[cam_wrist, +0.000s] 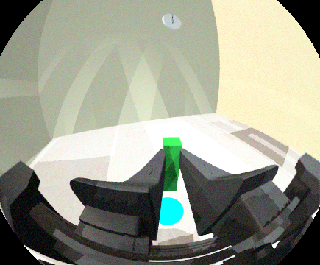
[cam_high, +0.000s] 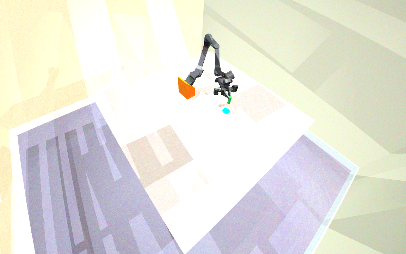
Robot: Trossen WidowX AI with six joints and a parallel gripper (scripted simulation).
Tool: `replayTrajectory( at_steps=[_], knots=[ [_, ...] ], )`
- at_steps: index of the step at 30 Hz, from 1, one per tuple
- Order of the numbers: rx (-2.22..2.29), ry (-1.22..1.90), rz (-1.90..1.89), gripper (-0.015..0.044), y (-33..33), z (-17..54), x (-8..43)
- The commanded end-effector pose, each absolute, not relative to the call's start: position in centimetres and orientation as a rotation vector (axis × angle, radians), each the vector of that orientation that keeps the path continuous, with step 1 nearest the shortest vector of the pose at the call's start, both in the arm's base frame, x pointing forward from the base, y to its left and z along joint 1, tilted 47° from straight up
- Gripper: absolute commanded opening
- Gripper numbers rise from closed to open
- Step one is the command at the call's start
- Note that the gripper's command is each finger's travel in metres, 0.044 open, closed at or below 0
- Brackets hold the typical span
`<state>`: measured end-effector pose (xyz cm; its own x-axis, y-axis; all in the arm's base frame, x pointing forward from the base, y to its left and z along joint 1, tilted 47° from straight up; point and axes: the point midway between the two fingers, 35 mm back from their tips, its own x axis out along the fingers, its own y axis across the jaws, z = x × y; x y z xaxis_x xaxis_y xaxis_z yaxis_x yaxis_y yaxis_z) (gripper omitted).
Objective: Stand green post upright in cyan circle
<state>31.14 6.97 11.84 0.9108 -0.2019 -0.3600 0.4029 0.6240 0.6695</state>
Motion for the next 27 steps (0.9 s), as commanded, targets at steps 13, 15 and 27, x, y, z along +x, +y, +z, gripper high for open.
replayTrajectory(
  at_steps=[13,15,27],
  knots=[
    [0.832,0.255,-0.356,0.0023,10.5,8.4,31.0],
    [0.832,0.254,-0.355,0.0023,11.0,8.0,30.9],
    [0.826,0.263,-0.350,0.0023,12.9,6.1,30.9]
  ],
)
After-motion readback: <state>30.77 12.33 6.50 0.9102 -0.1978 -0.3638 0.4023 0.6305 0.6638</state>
